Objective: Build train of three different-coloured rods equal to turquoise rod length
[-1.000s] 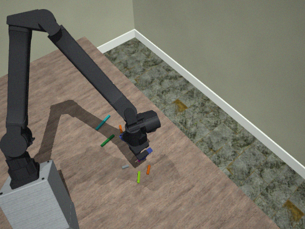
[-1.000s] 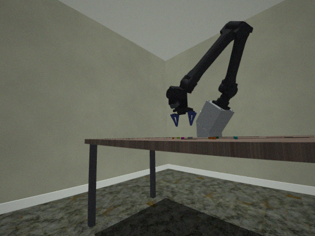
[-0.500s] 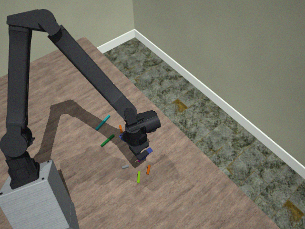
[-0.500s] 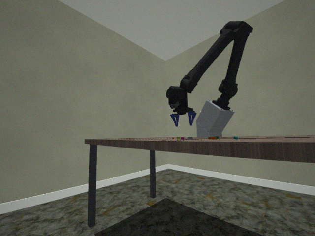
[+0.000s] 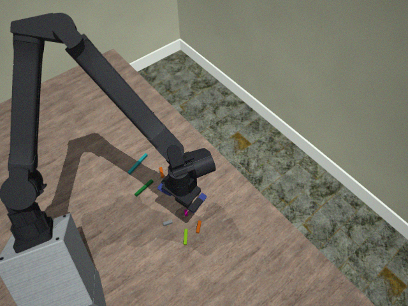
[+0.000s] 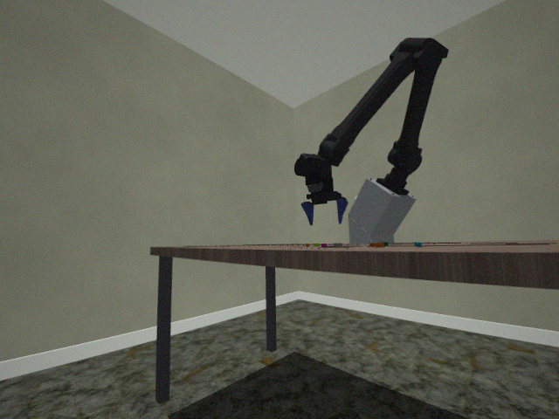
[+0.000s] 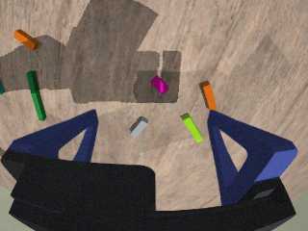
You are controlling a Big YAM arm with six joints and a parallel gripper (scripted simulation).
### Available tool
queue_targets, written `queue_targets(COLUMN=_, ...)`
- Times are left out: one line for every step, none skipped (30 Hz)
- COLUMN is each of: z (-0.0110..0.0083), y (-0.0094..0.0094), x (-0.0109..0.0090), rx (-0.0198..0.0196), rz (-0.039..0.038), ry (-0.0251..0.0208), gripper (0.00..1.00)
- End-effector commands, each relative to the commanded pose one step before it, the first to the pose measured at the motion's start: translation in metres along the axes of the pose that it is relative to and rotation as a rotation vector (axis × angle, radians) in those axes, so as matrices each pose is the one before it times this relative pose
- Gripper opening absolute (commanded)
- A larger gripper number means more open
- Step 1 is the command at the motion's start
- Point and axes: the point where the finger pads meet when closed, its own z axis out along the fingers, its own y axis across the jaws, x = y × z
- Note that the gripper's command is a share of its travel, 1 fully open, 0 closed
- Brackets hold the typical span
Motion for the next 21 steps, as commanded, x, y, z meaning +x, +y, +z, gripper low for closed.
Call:
queue_targets(z=-0.00661, y=-0.01391, x=-0.00441, rx=0.01135, rz=-0.15599, ry=-0.02018, gripper=1.0)
queue_targets(z=0.00075, y=0.00121, x=0.00084, rx=-0.0019, rz=-0.00007, ry=0.0022, gripper=1.0)
queue_targets(z=0.00158, y=0.00214, x=0.00019, rx=-0.00315, rz=-0.00305, ry=0.00354, gripper=1.0)
queue_targets(z=0.00151, y=0.00191, x=-0.00057, rx=-0.00262, rz=-0.00438, ry=0.0029, gripper=1.0)
queue_targets(z=-0.00081, y=0.00076, x=-0.00182, rx=0.00139, rz=-0.00452, ry=-0.00174, gripper=1.0)
queue_targets(z=-0.00137, y=-0.0054, x=0.00009, rx=0.00444, rz=-0.0803, ry=-0.00453, gripper=1.0)
queue_targets(z=0.00008, y=0.00022, x=0.00032, rx=-0.00037, rz=0.00045, ry=0.00036, gripper=1.0)
queue_targets(z=-0.00017, y=0.00144, x=0.00012, rx=-0.00067, rz=-0.00118, ry=0.00061, gripper=1.0)
queue_targets(z=-0.00093, y=0.00089, x=-0.00031, rx=0.00088, rz=-0.00121, ry=-0.00088, gripper=1.0)
queue_targets(z=-0.00039, y=-0.00511, x=0.00161, rx=0.00282, rz=-0.07867, ry=-0.0023, gripper=1.0)
queue_targets(z=0.0006, y=0.00066, x=-0.0004, rx=-0.00118, rz=-0.00178, ry=0.00091, gripper=1.0)
queue_targets(z=0.00154, y=0.00238, x=0.00043, rx=-0.00406, rz=-0.00177, ry=0.00325, gripper=1.0)
queue_targets(z=0.0, y=0.0, x=0.0, rx=0.0, rz=0.0, ry=0.0, gripper=1.0)
queue_targets(z=0.0, y=0.0, x=0.0, rx=0.0, rz=0.0, ry=0.0, gripper=1.0)
queue_targets(z=0.00051, y=-0.00056, x=0.0, rx=-0.0006, rz=-0.08475, ry=0.0004, gripper=1.0)
queue_targets(z=-0.00105, y=-0.00022, x=-0.00123, rx=0.00226, rz=-0.00233, ry=-0.00159, gripper=1.0)
queue_targets(z=-0.00086, y=-0.00018, x=-0.00101, rx=0.00186, rz=-0.00191, ry=-0.0013, gripper=1.0)
queue_targets(z=-0.00026, y=-0.00006, x=-0.00031, rx=0.00056, rz=-0.00058, ry=-0.00039, gripper=1.0)
queue_targets(z=-0.00031, y=-0.00448, x=0.00248, rx=0.00285, rz=-0.07043, ry=-0.00157, gripper=1.0)
queue_targets(z=0.00114, y=0.00247, x=0.00102, rx=-0.00424, rz=0.00081, ry=0.00242, gripper=1.0)
queue_targets(z=0.00139, y=0.00339, x=0.001, rx=-0.0054, rz=0.00021, ry=0.00309, gripper=1.0)
